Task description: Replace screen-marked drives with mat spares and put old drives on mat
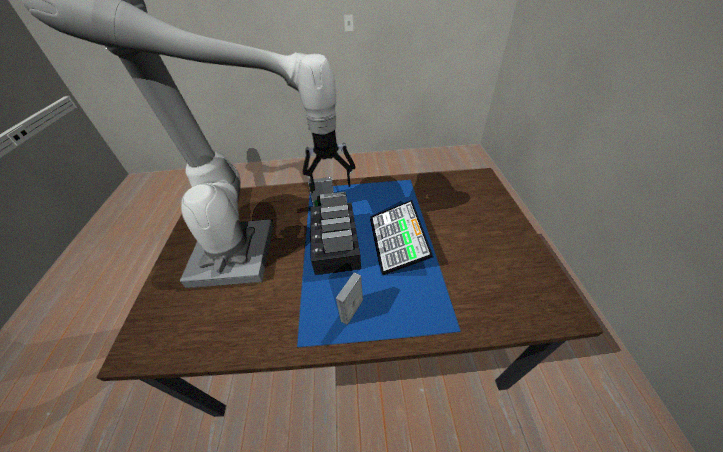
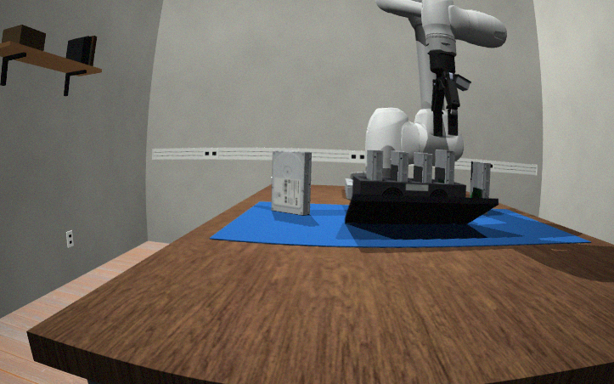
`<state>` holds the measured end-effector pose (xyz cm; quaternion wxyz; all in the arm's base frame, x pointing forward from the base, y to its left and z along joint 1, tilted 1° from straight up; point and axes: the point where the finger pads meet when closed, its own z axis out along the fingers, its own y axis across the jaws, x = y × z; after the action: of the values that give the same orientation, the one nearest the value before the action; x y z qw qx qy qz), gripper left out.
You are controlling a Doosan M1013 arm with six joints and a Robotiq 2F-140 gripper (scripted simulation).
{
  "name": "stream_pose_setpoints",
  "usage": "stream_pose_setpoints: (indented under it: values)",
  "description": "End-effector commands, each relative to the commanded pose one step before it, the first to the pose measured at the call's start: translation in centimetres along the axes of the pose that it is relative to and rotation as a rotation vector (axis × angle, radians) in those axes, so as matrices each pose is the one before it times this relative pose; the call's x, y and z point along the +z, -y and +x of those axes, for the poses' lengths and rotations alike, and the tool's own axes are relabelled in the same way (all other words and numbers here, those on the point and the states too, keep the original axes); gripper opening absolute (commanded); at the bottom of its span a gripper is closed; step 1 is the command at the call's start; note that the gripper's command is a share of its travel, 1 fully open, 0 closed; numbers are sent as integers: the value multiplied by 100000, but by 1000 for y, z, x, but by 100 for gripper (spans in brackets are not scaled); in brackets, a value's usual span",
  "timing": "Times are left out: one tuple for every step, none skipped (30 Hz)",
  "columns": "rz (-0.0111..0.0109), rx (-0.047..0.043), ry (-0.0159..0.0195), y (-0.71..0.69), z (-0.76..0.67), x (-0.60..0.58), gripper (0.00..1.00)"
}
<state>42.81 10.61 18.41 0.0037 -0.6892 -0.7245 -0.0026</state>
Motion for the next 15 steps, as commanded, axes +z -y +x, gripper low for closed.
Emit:
stream_pose_setpoints:
  values:
    - [-82, 8, -55, -36, 4, 150, 89]
    - [0, 0, 0, -1, -3, 62, 89]
    - [0, 0, 0, 0, -3, 63, 89]
    - [0, 0, 0, -1, -3, 64, 89]
    - [0, 0, 0, -1, -3, 65, 89]
    - [0, 0, 0, -1, -3, 66, 89]
    - [0, 0, 0, -1, -3, 66, 89]
    - [0, 0, 0, -1, -3, 66, 89]
    - [0, 0, 0, 0, 0, 0, 89]
    - [0, 0, 0, 0, 0, 0, 89]
    - [0, 0, 0, -1, -3, 66, 89]
    - [0, 0, 0, 0, -3, 65, 89]
    - [0, 0, 0, -1, -3, 64, 89]
    - [0, 0, 0, -1, -3, 63, 89]
    - [0, 0, 0, -1, -3, 61, 89]
